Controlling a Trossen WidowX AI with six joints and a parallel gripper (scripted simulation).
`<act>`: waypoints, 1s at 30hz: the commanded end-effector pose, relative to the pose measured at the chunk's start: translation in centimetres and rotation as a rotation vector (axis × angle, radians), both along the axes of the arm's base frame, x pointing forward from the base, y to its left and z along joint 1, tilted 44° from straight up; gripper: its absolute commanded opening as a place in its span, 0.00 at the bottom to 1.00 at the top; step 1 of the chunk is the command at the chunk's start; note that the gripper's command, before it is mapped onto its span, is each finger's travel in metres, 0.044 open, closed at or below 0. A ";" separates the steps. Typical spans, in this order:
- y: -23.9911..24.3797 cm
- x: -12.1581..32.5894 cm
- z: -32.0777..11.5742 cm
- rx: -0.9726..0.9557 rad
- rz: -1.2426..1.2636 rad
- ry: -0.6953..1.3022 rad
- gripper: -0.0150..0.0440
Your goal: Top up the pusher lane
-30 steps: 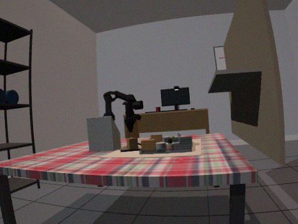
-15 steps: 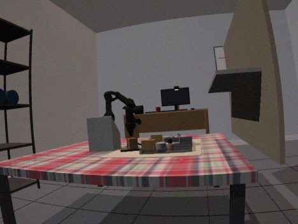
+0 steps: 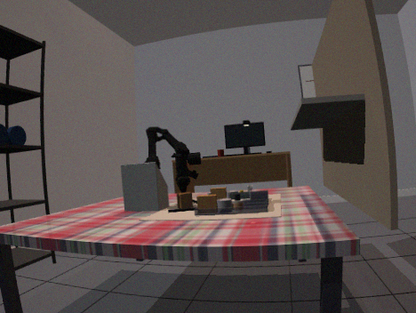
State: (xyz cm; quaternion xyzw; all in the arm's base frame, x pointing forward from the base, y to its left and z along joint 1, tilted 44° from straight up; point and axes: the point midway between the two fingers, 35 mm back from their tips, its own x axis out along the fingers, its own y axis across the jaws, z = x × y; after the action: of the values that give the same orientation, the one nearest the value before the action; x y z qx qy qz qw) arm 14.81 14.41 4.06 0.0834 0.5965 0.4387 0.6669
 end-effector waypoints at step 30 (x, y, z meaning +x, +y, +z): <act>0.7 -0.1 -0.9 -0.005 -0.004 0.008 0.34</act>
State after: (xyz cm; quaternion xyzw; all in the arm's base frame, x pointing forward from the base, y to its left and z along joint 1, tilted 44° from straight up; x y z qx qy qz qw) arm 14.44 15.42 2.89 0.0878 0.6009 0.4372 0.6634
